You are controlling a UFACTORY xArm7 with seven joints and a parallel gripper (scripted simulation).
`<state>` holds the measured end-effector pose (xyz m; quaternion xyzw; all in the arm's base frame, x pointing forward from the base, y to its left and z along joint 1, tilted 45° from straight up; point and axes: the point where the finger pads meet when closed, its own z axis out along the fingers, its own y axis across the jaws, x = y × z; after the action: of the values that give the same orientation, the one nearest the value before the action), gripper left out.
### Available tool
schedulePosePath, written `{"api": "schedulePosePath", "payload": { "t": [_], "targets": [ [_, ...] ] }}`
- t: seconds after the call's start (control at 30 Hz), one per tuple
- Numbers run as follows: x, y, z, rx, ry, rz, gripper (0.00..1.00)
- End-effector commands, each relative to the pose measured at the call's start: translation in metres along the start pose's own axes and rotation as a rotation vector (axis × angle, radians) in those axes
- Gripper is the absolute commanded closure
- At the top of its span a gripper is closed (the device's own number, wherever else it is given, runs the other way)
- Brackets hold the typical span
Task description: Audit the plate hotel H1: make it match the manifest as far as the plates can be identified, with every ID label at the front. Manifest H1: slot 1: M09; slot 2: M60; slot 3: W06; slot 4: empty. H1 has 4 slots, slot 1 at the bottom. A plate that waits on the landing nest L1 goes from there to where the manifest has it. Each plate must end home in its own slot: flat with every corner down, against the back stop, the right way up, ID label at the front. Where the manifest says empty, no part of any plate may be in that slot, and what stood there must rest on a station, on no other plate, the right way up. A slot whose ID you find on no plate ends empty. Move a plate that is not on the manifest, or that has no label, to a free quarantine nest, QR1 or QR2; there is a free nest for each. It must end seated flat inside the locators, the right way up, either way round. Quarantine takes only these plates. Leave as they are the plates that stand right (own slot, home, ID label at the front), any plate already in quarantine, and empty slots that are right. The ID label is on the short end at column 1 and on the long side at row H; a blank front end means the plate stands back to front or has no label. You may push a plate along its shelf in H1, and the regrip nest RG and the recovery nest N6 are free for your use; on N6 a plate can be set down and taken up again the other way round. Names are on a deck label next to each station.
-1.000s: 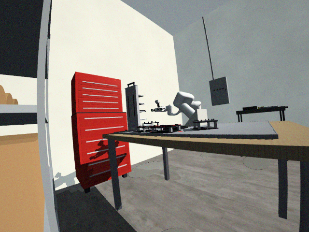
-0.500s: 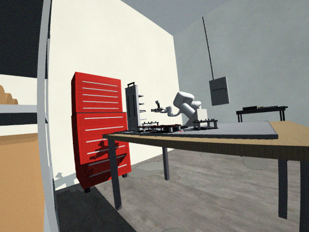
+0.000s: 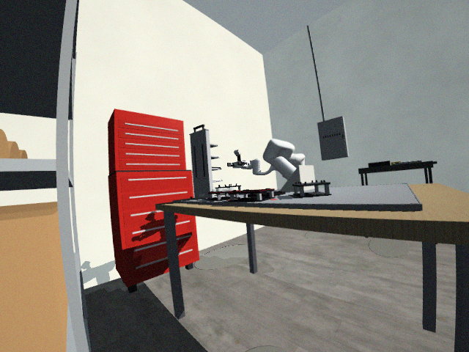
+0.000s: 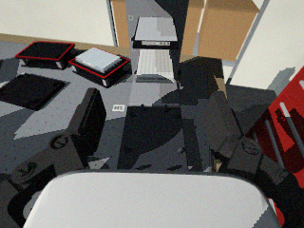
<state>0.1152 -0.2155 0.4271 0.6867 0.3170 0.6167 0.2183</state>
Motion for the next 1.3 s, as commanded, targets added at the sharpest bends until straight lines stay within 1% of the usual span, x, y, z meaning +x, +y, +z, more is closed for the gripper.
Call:
{"api": "schedulePosePath", "payload": {
  "t": [0.0,0.1,0.17,0.67,0.73,1.23,1.27],
  "targets": [
    [0.008,0.0,0.01,0.0,-0.002,-0.002,0.0],
    [0.014,0.001,0.016,0.0,-0.002,-0.002,0.0],
    [0.014,0.001,0.016,0.0,-0.002,-0.002,0.0],
    [0.039,0.001,0.047,-0.001,-0.002,-0.002,0.0],
    [0.039,0.001,0.047,-0.001,-0.002,-0.002,0.0],
    [0.064,0.001,0.078,-0.001,-0.002,-0.002,0.0],
    [0.064,0.001,0.078,-0.001,-0.002,-0.002,0.0]
  ]
}}
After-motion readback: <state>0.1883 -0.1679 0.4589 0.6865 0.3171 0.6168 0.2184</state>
